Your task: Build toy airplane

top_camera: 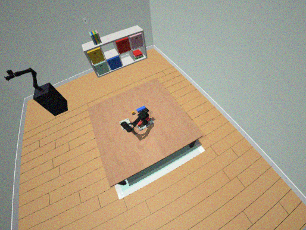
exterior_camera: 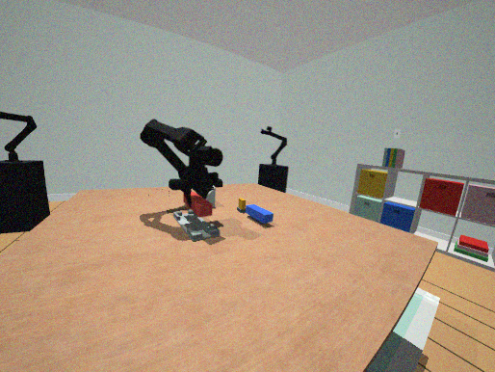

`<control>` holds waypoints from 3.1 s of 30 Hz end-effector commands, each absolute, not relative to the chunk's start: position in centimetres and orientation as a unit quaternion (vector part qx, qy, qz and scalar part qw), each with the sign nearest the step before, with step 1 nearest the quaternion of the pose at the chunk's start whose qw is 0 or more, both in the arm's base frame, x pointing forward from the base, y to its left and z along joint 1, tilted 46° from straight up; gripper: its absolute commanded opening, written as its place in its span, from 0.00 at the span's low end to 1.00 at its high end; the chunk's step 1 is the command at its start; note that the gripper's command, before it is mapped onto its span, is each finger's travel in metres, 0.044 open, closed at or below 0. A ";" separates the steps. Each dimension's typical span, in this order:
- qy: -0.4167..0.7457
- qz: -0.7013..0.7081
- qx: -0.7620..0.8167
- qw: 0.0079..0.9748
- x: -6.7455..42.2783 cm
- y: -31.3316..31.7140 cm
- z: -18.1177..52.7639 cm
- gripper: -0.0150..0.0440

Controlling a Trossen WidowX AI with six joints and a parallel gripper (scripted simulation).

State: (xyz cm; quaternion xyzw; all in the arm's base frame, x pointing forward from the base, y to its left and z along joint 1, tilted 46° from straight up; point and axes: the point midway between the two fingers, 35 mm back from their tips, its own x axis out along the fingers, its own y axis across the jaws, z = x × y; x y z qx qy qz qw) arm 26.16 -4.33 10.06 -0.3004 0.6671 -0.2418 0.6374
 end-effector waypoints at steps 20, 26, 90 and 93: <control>0.664 -0.241 -0.304 0.639 26.2 -4.5 10.2 0.58; 0.664 -0.241 -0.304 0.639 26.3 -5.1 9.5 0.58; 0.665 -0.240 -0.303 0.639 26.7 0.5 14.9 1.00; 0.660 -0.254 -0.290 0.645 26.8 0.5 15.1 1.00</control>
